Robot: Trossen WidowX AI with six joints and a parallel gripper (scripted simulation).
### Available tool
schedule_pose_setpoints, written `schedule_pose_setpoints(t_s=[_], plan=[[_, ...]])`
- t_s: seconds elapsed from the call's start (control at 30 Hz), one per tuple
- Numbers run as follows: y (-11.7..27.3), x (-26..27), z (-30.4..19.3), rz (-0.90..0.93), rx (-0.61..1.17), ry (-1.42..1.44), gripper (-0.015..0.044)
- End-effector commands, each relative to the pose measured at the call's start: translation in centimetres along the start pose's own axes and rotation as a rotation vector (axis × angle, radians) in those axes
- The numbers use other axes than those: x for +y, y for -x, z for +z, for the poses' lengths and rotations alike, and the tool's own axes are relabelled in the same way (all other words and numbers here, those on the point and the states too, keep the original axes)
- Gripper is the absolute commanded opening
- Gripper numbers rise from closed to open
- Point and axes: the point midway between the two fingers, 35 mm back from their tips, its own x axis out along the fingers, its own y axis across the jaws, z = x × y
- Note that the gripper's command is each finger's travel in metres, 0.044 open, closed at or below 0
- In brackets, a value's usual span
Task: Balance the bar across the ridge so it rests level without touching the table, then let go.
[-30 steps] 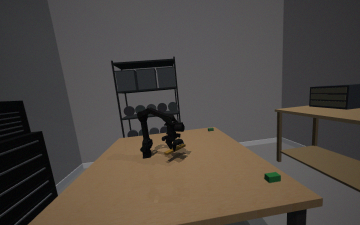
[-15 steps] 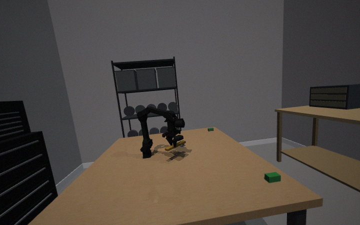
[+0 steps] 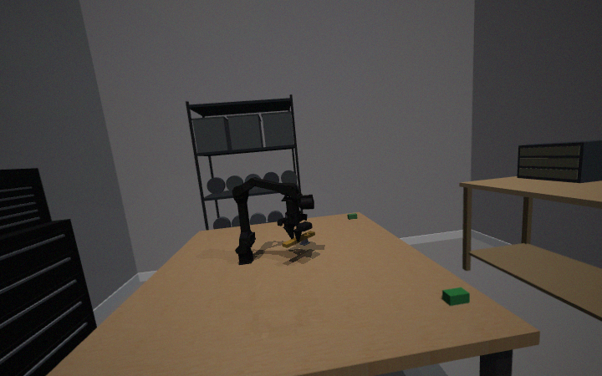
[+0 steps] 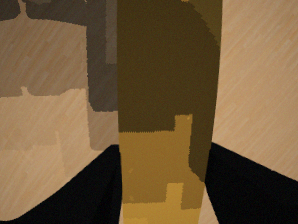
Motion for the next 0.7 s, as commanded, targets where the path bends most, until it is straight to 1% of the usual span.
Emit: schedule_pose_setpoints(t_s=[0.0,0.67], plan=[[0.1,0.3,1.2,-0.003,-0.001,-0.002,0.0],[0.3,3.6,7.6,0.0,-0.006,0.013,0.0]])
